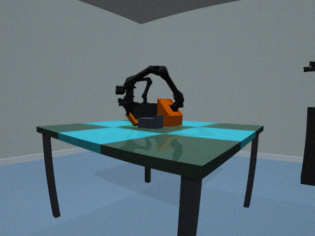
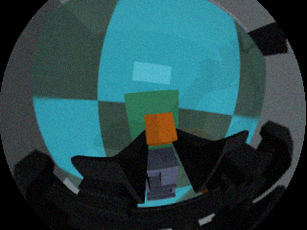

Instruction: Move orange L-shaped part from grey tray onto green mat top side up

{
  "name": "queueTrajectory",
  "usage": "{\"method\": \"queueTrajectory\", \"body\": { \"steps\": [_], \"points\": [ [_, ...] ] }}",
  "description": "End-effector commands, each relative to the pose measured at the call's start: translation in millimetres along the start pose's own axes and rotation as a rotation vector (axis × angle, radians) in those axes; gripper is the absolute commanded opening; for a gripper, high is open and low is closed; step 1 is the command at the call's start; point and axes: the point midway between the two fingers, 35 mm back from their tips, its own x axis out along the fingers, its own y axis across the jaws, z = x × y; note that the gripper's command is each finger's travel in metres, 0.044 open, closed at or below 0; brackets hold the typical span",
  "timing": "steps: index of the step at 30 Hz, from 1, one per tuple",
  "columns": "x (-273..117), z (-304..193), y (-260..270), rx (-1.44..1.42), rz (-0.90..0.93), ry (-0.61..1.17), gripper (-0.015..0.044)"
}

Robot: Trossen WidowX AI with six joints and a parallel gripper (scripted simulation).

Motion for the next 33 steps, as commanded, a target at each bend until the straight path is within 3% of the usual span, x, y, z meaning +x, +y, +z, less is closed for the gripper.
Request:
{"method": "queueTrajectory", "body": {
  "steps": [1,12,22,27,30,33],
  "points": [
    [1,-1,0,0.007,0.003,0.005,0.0],
    [1,0,-1,0.001,-0.001,0.001,0.0],
    [-2,0,0,0.001,-0.001,0.001,0.0263],
    [-52,2,1,0.006,0.001,0.0,0.0394],
    [-83,0,-1,0.008,0.001,0.001,0.04],
    [-85,0,-1,0.008,0.002,0.002,0.04]
  ]
}}
